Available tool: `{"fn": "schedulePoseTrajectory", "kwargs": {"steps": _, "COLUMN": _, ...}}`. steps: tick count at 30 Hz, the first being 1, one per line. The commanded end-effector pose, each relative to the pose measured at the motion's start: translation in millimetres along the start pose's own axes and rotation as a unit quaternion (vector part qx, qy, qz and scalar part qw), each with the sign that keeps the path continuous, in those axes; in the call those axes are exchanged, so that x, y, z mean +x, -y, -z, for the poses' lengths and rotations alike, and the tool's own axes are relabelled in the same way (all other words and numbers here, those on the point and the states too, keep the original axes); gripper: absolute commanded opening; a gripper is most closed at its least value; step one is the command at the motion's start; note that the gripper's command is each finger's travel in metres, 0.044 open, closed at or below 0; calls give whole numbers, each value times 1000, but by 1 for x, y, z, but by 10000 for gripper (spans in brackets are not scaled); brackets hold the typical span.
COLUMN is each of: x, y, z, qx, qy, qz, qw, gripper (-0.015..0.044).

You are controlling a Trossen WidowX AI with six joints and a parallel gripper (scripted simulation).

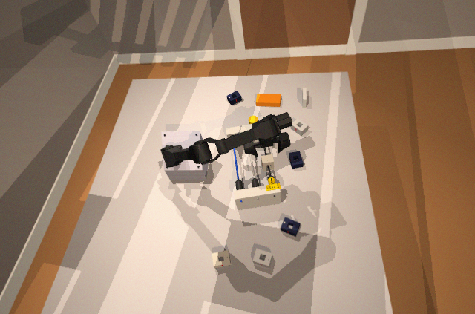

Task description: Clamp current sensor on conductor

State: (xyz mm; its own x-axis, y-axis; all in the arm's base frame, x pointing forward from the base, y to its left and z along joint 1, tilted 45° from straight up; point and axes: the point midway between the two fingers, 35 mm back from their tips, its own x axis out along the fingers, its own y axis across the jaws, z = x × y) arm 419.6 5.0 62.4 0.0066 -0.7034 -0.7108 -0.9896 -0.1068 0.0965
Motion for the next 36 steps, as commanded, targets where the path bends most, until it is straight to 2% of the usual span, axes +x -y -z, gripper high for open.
{"fn": "schedulePoseTrajectory", "kwargs": {"steps": 1, "x": -2, "y": -2, "z": 1, "qx": 3, "qy": 2, "qz": -7, "qw": 1000, "gripper": 440}}
{"fn": "schedulePoseTrajectory", "kwargs": {"steps": 36, "x": -2, "y": -2, "z": 1, "qx": 3, "qy": 2, "qz": -7, "qw": 1000, "gripper": 440}}
